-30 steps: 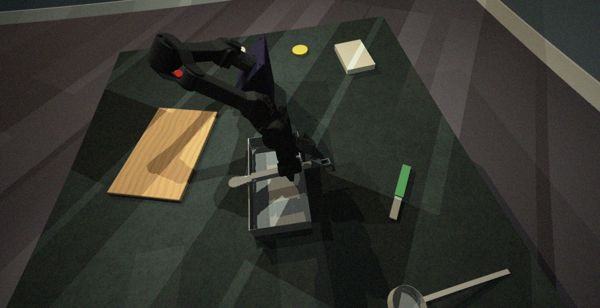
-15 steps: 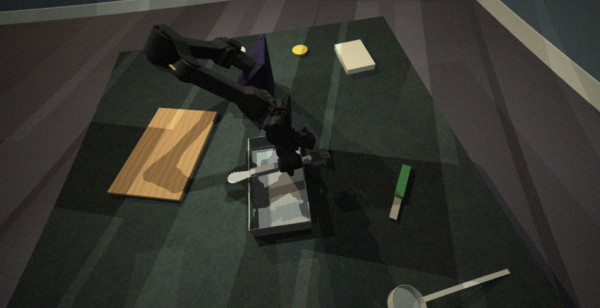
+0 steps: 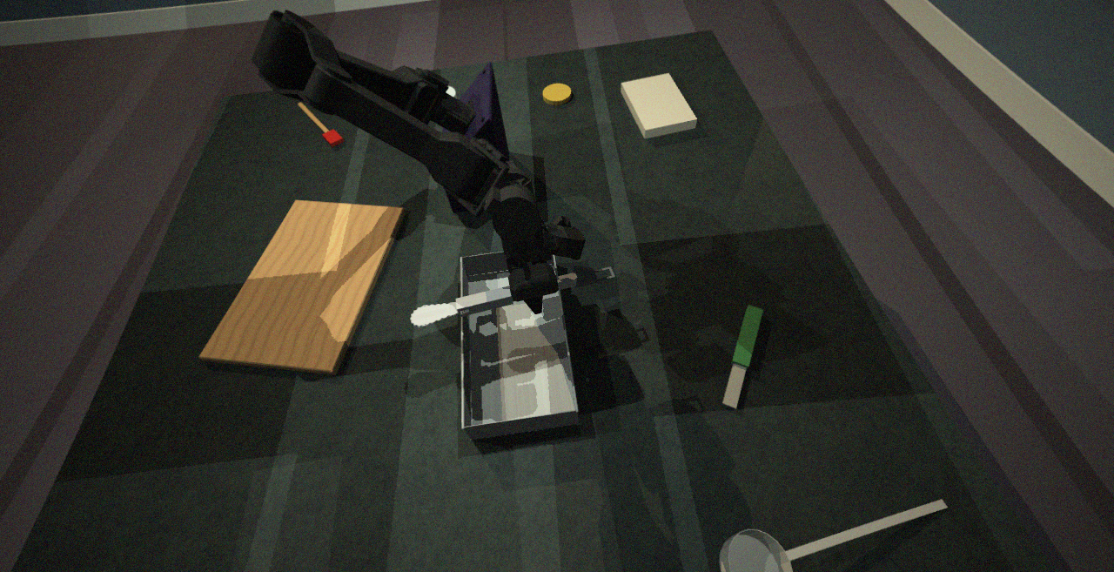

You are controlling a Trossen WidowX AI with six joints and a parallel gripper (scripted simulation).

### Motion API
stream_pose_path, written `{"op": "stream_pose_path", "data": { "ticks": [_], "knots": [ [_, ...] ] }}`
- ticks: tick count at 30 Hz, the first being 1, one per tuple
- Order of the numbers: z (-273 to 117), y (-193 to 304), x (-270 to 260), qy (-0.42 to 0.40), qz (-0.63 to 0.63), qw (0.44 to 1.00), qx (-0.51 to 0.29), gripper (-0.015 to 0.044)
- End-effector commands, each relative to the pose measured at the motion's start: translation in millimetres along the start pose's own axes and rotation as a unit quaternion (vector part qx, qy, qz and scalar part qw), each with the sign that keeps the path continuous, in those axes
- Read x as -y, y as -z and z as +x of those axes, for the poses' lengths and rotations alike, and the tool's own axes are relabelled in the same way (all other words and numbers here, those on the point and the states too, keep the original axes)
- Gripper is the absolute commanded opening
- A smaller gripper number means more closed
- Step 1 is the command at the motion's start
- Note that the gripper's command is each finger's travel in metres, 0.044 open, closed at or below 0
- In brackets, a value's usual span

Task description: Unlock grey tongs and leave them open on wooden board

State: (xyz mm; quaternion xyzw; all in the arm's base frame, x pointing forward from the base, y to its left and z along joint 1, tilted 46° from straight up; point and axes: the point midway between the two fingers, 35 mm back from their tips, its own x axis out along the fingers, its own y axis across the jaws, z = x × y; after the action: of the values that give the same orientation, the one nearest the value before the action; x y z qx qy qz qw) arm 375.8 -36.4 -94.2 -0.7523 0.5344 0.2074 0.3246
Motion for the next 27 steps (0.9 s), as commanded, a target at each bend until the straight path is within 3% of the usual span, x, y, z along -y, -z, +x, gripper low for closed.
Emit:
{"op": "stream_pose_path", "data": {
  "ticks": [1,27],
  "knots": [
    [-5,0,5,0.007,0.004,1.000,-0.001,-0.0150],
    [8,-11,10,-0.116,0.004,0.993,0.014,-0.0150]
  ]
}}
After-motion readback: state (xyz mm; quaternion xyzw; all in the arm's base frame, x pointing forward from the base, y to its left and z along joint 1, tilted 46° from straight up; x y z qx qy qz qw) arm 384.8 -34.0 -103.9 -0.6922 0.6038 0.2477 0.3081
